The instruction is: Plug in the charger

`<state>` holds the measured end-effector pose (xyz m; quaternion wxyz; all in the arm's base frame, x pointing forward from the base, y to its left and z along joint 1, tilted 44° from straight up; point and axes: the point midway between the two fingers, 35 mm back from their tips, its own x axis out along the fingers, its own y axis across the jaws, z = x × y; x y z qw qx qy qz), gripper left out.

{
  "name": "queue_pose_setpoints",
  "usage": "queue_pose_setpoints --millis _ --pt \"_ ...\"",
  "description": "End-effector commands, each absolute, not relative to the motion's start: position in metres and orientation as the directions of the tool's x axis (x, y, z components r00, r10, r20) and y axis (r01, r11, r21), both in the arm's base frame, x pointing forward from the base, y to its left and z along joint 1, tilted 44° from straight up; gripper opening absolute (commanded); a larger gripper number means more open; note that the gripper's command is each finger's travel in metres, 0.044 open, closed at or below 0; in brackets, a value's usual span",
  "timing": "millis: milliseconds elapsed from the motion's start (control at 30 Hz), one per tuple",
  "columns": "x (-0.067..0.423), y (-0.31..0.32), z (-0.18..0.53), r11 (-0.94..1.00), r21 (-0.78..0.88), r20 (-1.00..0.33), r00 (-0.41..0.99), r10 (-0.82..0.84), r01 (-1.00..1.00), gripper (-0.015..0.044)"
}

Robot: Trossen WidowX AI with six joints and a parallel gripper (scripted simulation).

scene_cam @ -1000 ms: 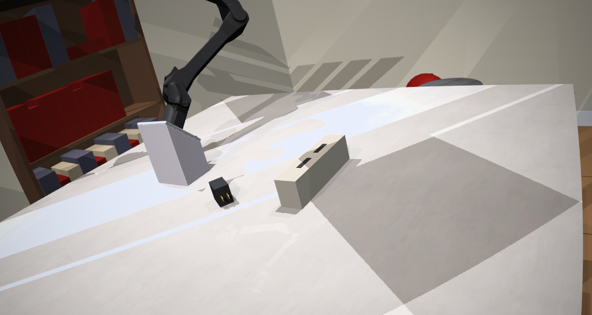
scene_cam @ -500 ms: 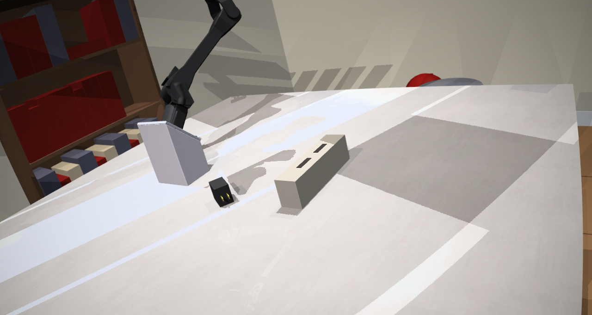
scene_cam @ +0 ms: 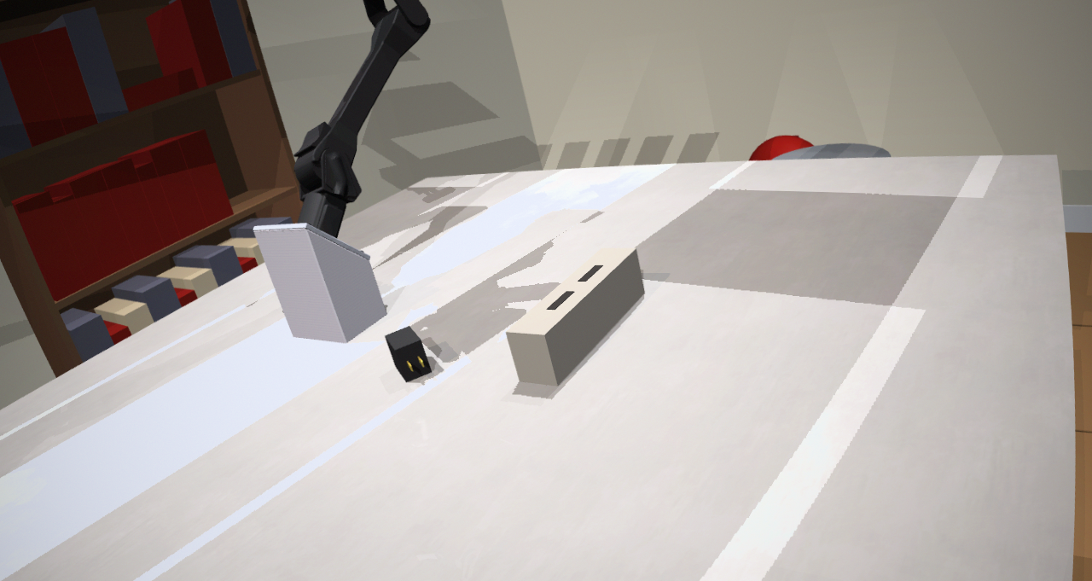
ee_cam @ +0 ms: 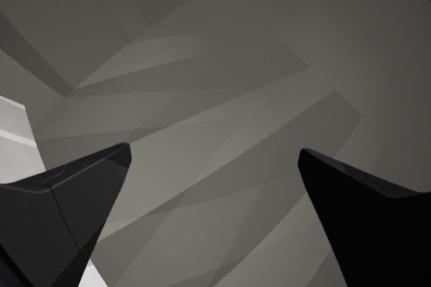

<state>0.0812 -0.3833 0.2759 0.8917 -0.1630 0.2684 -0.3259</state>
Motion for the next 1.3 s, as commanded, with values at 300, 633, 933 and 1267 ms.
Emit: queue_pose_setpoints --millis 300,633,933,1267 --pt "0.142 -0.372 0.206 0.883 -0.209 -0.523 0.715 -0.463 0.419 0.044" --pt "0.182 -0.348 0.16 0.934 -0.031 -0.614 0.731 -0.298 0.355 0.044" --pt "0.208 -0.32 0.127 0.935 0.127 -0.679 0.716 -0.162 0.332 0.044" --pt "0.238 -0.279 0.087 0.916 0.28 -0.737 0.676 0.014 0.286 0.044"
